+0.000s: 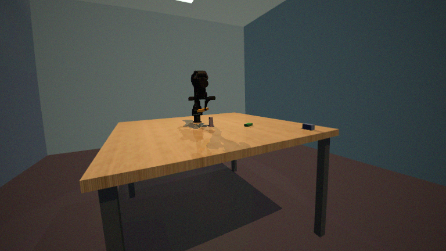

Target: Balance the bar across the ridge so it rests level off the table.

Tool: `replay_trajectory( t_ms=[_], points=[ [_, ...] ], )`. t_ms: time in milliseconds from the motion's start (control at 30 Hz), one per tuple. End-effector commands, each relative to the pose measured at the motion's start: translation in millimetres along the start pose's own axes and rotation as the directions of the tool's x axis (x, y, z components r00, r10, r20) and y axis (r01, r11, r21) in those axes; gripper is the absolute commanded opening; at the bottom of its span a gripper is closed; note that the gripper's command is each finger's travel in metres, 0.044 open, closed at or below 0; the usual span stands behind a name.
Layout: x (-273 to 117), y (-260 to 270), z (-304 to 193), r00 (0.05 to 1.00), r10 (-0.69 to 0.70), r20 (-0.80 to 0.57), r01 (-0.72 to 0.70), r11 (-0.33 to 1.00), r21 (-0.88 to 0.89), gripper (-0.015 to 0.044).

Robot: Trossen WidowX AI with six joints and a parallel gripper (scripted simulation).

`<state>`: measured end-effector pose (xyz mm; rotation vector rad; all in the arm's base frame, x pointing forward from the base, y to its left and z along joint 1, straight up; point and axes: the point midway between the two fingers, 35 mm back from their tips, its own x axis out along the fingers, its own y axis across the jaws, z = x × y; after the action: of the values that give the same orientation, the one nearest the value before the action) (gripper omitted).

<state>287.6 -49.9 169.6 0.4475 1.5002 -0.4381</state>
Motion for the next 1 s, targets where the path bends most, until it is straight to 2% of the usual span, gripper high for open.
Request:
replay_trajectory(
  t_ms=[0, 467, 967],
  points=[
    [0.8, 11.0, -9.4, 1.0, -0.002, 0.0, 0.002, 0.998, -0.07, 0.0],
    [1.9, 50.5, -40.4, 1.0, 0.001, -0.003, -0.002, 0.962, -0.272, 0.0],
    [20.2, 54.0, -41.4, 1.0, 0.001, -0.003, -0.002, 0.961, -0.277, 0.0]
  ],
)
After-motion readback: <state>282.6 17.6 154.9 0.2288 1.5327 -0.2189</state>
